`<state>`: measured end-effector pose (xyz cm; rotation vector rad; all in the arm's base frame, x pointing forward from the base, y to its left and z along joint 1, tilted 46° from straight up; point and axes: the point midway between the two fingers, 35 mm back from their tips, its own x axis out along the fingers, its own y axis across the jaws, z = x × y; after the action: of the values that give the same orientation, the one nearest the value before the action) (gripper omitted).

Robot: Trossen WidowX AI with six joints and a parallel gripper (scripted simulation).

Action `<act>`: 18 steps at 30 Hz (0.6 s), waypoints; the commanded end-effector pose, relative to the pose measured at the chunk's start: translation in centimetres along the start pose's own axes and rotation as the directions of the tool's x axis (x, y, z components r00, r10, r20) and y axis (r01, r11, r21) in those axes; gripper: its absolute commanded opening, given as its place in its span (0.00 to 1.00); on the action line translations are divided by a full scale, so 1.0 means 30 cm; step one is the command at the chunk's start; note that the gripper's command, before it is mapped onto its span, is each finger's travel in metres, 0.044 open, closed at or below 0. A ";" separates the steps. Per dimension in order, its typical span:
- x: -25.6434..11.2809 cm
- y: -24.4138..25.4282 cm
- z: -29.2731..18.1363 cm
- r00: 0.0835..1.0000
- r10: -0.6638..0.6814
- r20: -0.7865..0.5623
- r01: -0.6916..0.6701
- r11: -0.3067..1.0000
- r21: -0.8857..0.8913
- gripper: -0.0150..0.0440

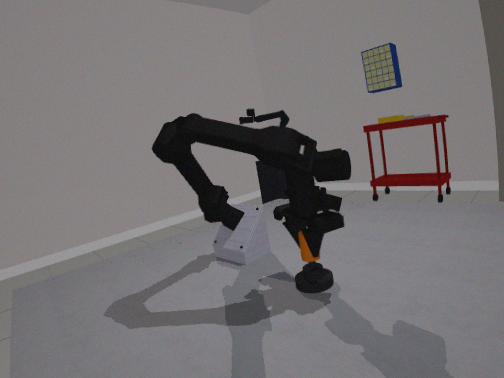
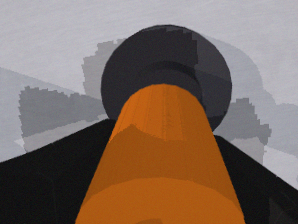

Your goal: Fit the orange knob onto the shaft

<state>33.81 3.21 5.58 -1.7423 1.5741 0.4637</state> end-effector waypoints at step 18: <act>0.012 -0.005 0.003 1.000 -0.003 0.002 0.004 0.993 -0.116 0.25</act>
<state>34.02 3.09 5.41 -1.8247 1.5708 0.5606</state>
